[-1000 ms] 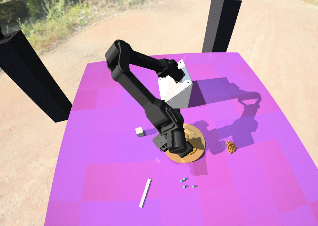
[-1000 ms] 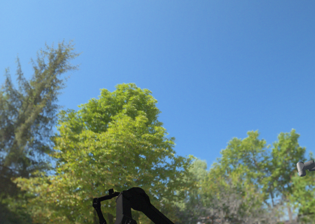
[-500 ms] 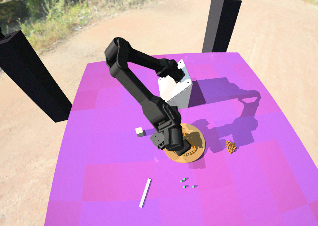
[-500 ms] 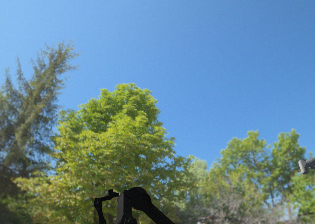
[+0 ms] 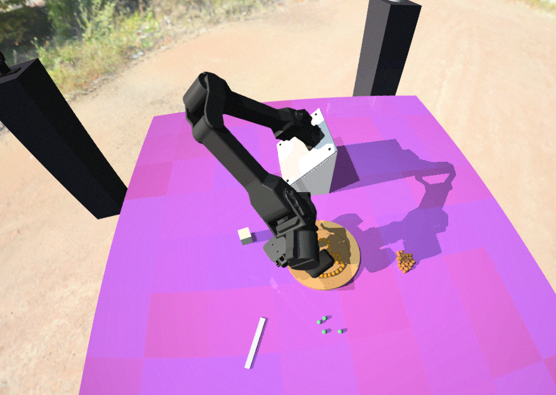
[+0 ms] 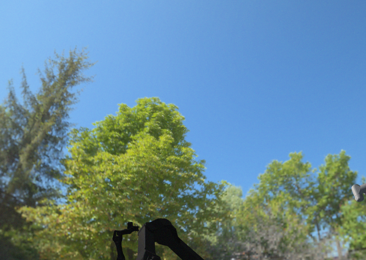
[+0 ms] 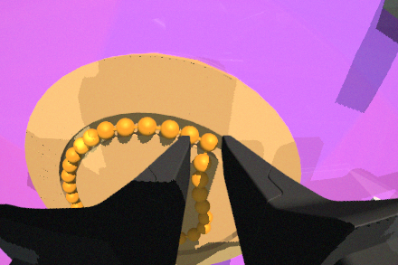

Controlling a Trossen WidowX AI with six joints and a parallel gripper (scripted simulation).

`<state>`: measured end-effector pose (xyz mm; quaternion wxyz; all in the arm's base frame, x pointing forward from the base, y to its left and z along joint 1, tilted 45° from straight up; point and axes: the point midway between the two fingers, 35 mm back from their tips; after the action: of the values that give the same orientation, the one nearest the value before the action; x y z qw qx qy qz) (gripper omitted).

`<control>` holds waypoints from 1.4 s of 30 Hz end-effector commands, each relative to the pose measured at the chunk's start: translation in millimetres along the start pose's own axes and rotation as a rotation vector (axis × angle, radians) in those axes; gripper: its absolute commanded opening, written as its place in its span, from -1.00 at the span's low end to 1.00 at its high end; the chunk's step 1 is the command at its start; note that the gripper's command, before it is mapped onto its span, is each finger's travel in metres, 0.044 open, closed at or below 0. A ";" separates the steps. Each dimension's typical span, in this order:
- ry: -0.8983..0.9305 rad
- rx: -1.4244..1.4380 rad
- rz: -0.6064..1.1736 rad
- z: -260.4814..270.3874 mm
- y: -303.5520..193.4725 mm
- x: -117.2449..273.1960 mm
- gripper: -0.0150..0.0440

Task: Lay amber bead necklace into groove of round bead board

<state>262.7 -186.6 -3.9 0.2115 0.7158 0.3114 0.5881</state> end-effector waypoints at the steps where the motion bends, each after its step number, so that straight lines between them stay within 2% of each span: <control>1: 0.001 -0.002 0.000 0.2 0.4 0.2 0.04; 12: -0.002 0.003 0.002 -0.3 -0.6 2.5 1.00; 32: -0.003 0.002 0.003 -0.3 -0.6 5.4 1.00; 38: -0.003 -0.163 0.004 1.1 -11.0 33.1 0.47; 42: -0.003 -0.187 0.004 0.9 -12.4 37.2 0.11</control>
<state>267.0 -151.9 11.8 0.2651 0.6960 0.2620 0.6137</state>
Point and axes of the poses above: the point midway between the two fingers, 35 mm back from their tips, its own x axis back along the fingers, its own z axis across the jaws, y = z × x, and after that the axes turned 7 degrees about -x, right-handed
